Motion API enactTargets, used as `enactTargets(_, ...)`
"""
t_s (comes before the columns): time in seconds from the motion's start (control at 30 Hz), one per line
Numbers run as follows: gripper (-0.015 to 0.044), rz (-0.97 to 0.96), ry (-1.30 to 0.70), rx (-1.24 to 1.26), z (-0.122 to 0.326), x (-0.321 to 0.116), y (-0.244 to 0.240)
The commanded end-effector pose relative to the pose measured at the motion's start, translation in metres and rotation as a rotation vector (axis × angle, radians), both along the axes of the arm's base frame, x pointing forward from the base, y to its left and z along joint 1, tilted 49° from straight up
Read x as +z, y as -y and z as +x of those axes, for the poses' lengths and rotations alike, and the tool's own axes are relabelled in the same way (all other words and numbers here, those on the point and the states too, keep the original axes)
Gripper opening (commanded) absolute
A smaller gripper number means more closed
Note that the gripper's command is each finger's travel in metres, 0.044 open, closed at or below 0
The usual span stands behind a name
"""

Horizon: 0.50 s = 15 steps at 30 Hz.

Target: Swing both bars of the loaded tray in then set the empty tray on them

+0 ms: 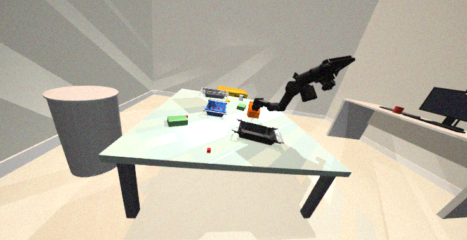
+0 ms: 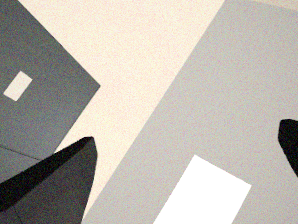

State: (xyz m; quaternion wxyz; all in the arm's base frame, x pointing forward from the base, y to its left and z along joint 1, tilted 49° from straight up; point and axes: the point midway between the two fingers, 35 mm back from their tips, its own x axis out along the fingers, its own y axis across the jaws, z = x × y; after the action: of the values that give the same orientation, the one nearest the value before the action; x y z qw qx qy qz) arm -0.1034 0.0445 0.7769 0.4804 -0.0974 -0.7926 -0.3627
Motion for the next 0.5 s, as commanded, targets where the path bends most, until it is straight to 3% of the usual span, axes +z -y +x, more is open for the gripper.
enactTargets(0.0, 0.0374, 0.0, 0.0, 0.0, 0.0, 0.0, 0.0)
enactTargets(0.23, 0.019, 0.003, -0.002, 0.001, 0.0, 0.0, 0.001)
enactTargets(0.37, 0.009, 0.06, -0.057, 0.024, 0.012, 0.003, 0.028)
enactTargets(0.47, 0.009, 0.14, -0.141, 0.062, 0.032, 0.005, 0.065)
